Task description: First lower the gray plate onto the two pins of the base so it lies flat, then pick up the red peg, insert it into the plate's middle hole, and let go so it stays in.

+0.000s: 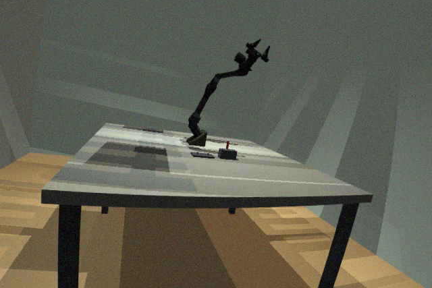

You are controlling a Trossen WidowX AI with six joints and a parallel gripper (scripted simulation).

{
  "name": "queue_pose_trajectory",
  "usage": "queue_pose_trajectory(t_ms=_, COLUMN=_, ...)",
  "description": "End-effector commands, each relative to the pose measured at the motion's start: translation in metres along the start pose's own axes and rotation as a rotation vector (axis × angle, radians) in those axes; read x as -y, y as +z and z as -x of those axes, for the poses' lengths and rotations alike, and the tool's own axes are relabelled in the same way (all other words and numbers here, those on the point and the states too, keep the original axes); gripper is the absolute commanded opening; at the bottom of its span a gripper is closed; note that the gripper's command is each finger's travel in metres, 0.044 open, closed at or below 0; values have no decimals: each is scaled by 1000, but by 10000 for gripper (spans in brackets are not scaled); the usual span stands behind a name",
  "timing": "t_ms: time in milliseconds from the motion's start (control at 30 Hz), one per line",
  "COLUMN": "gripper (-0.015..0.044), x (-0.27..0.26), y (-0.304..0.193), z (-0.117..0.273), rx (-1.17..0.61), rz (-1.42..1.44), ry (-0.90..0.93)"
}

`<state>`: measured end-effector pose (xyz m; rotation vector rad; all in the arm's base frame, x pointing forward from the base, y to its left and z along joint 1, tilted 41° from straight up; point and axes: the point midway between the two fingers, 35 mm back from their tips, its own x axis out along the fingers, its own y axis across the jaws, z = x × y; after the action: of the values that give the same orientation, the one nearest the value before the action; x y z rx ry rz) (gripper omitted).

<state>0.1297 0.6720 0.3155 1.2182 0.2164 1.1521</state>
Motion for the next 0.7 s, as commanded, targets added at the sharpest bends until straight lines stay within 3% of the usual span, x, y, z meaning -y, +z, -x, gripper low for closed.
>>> queue_pose_trajectory(t_ms=0, gripper=426, x=0, y=0, z=0, rx=0, rz=0, ry=0)
queue_pose_trajectory(t_ms=367, gripper=440, x=139, y=52, z=0, rx=-162, rz=536, ry=-422)
queue_pose_trajectory(t_ms=667, gripper=440, x=264, y=129, z=57, rx=-487, rz=983, ry=-834)
